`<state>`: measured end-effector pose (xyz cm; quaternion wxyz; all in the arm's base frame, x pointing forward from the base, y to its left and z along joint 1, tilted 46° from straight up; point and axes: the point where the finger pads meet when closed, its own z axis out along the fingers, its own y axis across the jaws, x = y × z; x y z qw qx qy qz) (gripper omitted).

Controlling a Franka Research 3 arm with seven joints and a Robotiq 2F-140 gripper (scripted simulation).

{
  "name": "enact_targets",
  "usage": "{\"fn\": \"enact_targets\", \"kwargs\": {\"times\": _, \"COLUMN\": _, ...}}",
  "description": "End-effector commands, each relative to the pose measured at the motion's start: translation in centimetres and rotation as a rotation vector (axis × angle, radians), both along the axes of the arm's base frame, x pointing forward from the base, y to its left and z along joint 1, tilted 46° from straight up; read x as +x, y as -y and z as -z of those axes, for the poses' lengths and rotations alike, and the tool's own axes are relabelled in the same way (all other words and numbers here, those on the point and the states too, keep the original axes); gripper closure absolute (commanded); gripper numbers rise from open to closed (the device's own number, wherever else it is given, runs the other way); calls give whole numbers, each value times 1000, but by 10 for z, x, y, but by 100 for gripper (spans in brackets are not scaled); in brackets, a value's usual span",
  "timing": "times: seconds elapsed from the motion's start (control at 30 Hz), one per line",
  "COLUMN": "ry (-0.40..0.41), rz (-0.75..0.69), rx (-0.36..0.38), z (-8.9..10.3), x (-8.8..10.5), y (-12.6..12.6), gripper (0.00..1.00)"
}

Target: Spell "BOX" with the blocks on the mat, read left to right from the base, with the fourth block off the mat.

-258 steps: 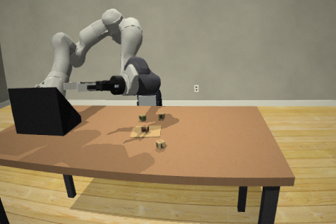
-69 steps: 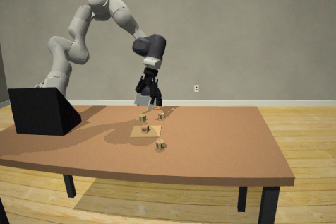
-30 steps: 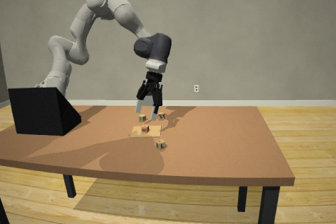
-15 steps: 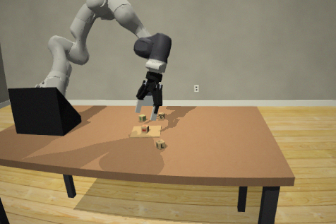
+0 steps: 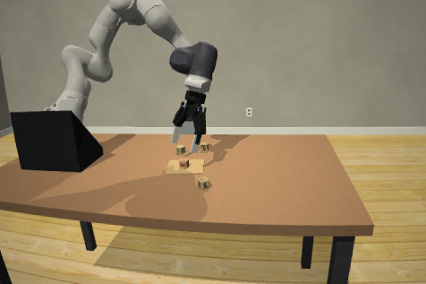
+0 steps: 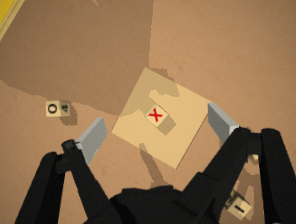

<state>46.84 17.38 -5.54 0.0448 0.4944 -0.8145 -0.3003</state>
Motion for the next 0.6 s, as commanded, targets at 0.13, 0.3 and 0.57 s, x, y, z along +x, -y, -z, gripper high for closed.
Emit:
{"fn": "enact_targets", "kwargs": {"times": 0.13, "ry": 5, "rz": -6, "rx": 0, "z": 0, "x": 1, "y": 0, "gripper": 0}}
{"fn": "enact_targets", "kwargs": {"times": 0.3, "ry": 5, "rz": -6, "rx": 0, "z": 0, "x": 1, "y": 0, "gripper": 0}}
{"fn": "enact_targets", "kwargs": {"times": 0.57, "ry": 10, "rz": -12, "rx": 0, "z": -1, "x": 2, "y": 1, "gripper": 0}}
